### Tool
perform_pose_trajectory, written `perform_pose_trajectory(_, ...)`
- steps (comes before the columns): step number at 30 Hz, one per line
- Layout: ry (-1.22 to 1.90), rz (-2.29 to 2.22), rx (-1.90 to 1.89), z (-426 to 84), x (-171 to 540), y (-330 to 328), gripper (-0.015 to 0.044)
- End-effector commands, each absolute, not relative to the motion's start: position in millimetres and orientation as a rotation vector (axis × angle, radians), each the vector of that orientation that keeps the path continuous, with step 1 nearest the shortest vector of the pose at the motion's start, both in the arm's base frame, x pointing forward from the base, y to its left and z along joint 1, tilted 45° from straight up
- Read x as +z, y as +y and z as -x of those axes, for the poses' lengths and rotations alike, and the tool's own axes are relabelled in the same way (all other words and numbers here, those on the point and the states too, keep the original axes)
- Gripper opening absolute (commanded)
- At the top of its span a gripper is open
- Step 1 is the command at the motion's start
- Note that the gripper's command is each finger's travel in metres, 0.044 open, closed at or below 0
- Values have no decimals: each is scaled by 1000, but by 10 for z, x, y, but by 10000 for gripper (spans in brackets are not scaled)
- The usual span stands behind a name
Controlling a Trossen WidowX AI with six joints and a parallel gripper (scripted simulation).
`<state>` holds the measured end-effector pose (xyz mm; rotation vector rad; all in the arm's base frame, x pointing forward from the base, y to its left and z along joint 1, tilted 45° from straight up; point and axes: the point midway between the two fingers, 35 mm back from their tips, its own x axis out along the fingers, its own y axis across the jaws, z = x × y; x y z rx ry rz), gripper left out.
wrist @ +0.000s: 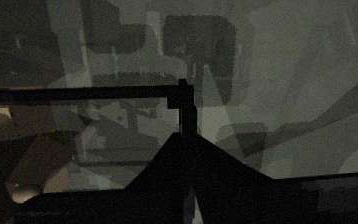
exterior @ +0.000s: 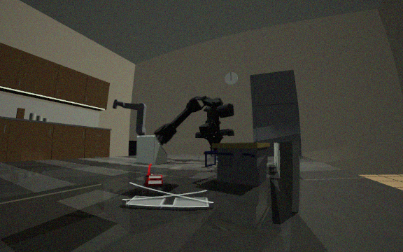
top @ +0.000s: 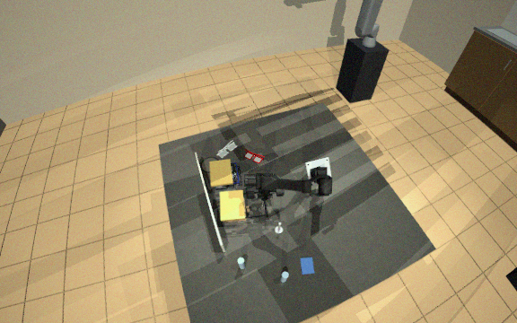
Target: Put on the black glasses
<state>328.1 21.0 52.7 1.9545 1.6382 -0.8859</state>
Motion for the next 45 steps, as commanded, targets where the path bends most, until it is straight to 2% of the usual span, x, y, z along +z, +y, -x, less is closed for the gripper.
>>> perform_pose_trajectory(1, 1646, -1961, -892, -3340, 506, 208, 0)
perform_pose_trajectory(45, 1644, -1961, -888, -3998, 446, 89, 0)
